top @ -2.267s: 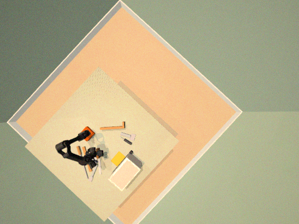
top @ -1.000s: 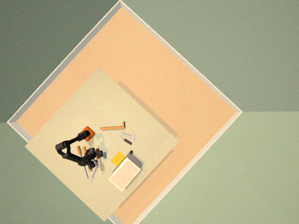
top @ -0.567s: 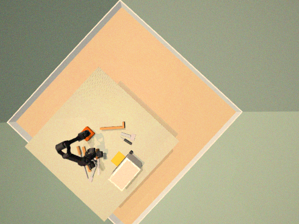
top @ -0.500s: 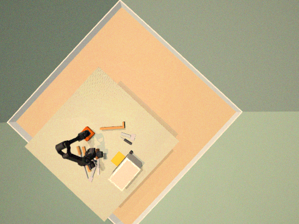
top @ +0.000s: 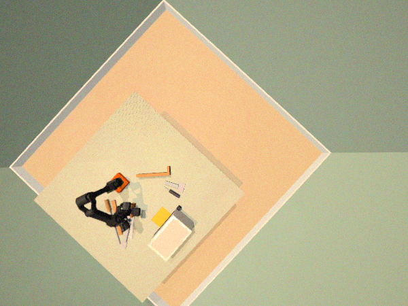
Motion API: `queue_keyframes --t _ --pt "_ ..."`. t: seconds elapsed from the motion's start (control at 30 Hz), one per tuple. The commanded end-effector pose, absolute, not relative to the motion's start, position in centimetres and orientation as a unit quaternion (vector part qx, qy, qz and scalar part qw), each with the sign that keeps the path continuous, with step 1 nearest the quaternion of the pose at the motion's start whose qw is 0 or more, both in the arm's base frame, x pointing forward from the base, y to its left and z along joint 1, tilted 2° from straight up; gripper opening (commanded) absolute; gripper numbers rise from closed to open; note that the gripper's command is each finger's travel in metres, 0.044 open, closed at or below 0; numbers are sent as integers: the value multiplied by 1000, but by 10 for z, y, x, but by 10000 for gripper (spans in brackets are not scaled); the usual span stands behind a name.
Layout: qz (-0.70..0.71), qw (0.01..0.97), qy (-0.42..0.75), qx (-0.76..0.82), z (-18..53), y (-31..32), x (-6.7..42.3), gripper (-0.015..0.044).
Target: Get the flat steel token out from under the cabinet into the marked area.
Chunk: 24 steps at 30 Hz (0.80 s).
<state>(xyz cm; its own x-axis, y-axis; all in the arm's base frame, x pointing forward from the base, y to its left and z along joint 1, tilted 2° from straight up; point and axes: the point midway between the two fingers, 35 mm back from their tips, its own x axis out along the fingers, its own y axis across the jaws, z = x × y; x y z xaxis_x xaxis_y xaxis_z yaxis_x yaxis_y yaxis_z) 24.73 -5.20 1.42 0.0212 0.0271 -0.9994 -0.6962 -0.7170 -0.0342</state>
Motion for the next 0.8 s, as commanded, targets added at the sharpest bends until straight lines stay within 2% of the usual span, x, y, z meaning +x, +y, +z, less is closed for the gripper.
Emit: queue_keyframes --t 0.0,0.77 --pt "650 280 261 -657 15 -54 247 0" --pt "668 228 211 -676 15 -61 247 0"
